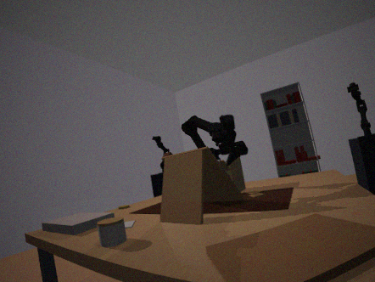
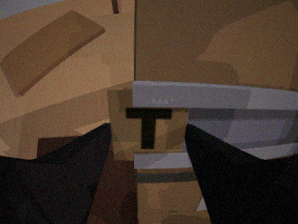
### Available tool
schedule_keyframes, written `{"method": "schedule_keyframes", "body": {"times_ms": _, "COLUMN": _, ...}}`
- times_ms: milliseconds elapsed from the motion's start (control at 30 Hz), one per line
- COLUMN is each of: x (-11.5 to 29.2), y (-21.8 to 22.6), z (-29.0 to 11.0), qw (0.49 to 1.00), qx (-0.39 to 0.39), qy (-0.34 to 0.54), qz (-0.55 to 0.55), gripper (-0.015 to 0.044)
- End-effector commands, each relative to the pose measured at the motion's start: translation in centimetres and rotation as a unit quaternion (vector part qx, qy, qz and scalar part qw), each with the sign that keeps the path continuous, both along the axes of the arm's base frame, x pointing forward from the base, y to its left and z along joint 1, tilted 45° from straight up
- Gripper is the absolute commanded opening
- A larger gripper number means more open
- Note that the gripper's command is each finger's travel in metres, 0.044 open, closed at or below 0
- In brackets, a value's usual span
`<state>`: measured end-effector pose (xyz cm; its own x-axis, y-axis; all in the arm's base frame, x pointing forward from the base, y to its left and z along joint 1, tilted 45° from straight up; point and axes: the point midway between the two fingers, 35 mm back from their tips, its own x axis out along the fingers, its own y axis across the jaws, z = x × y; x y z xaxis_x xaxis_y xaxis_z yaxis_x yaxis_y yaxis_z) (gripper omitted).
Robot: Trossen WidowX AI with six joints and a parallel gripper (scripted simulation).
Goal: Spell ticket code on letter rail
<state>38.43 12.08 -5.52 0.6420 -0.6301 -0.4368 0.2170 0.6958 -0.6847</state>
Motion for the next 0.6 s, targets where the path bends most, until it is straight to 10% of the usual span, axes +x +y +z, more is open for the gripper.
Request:
{"method": "schedule_keyframes", "body": {"times_ms": 0, "x": -0.16, "y": -0.23, "z": 0.10, "qw": 1.000, "qx": 0.000, "qy": 0.003, "qz": 0.001, "gripper": 0.0000}}
{"method": "schedule_keyframes", "body": {"times_ms": 567, "x": -0.22, "y": -0.62, "z": 0.55, "qw": 1.000, "qx": 0.000, "qy": 0.003, "qz": 0.001, "gripper": 0.0000}}
